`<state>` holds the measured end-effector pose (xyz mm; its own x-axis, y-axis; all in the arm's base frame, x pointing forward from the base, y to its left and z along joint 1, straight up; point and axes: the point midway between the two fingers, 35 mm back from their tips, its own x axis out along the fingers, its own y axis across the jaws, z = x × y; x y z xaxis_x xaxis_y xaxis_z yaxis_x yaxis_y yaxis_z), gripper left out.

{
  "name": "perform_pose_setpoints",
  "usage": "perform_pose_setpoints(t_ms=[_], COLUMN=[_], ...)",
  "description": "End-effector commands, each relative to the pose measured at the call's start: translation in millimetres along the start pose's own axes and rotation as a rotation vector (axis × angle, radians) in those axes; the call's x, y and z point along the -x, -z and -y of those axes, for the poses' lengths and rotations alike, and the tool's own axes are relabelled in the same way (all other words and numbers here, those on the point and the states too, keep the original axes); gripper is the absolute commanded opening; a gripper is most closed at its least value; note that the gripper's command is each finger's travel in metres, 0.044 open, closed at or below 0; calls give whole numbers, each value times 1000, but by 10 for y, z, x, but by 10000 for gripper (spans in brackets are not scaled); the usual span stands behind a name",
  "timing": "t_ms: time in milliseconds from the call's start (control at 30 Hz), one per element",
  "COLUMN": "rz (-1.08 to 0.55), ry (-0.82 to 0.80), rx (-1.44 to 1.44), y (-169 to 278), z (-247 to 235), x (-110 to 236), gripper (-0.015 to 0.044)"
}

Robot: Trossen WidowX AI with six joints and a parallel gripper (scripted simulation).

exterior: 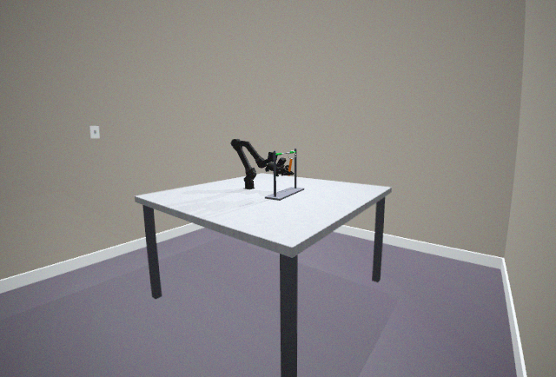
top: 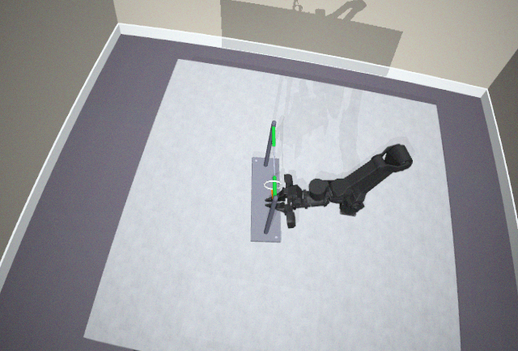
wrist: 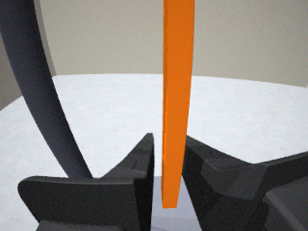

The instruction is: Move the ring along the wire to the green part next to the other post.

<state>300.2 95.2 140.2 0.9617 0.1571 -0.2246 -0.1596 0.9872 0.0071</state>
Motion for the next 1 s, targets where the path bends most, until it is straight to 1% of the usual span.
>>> perform_pose_setpoints(t_ms=[0, 967], rz=[0, -8], ry=[1, 3], rx=[0, -3], y=[-1, 6], z=[0, 2], x=[9, 494], gripper=[160, 160])
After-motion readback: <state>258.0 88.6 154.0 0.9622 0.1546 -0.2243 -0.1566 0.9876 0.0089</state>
